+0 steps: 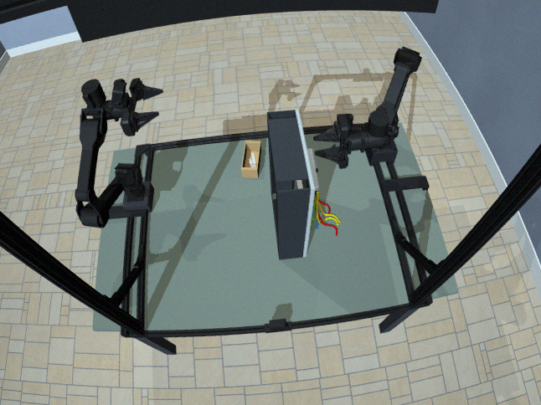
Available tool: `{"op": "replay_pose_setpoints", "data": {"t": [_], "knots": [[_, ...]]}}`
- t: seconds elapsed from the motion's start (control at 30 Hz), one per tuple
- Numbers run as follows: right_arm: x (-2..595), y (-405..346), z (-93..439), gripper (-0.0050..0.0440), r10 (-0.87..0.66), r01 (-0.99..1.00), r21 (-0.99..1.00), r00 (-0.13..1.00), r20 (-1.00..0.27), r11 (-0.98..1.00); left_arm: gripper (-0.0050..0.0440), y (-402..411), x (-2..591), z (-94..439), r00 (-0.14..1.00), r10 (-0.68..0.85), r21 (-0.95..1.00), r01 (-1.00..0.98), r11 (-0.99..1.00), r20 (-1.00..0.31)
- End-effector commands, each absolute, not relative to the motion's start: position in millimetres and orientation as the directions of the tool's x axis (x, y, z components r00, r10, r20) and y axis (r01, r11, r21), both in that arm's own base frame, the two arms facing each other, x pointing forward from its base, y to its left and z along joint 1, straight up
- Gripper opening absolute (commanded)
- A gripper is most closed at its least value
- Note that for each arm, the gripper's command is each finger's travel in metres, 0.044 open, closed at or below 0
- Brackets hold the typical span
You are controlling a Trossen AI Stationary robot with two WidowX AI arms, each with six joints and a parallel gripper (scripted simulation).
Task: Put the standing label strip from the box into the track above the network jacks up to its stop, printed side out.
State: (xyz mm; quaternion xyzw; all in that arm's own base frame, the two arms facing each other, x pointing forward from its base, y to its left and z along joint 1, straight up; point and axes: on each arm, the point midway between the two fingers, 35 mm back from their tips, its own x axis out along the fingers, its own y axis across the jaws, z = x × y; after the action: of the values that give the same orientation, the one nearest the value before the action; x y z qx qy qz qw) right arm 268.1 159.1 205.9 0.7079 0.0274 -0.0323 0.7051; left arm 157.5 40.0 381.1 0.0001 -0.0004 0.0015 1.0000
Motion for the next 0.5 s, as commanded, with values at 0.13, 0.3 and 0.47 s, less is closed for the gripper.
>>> {"op": "replay_pose_setpoints", "data": {"t": [0.13,0.3,0.47], "knots": [[255.7,162.0,209.3,0.0135,-0.005,0.084,0.996,0.996,-0.084,-0.023,0.0440,39.5,157.4,383.5,1.000,0.000,0.006,0.000,1.000,0.001],[247.7,163.6,207.2,0.0015,-0.006,0.090,0.996,0.996,-0.090,-0.022,0.0440,39.5,157.4,383.5,1.000,0.000,0.006,0.000,1.000,0.001],[242.8,164.4,206.1,0.0000,-0.006,0.093,0.995,0.996,-0.093,-0.020,0.0440,39.5,157.4,383.5,1.000,0.000,0.006,0.000,1.000,0.001]]}}
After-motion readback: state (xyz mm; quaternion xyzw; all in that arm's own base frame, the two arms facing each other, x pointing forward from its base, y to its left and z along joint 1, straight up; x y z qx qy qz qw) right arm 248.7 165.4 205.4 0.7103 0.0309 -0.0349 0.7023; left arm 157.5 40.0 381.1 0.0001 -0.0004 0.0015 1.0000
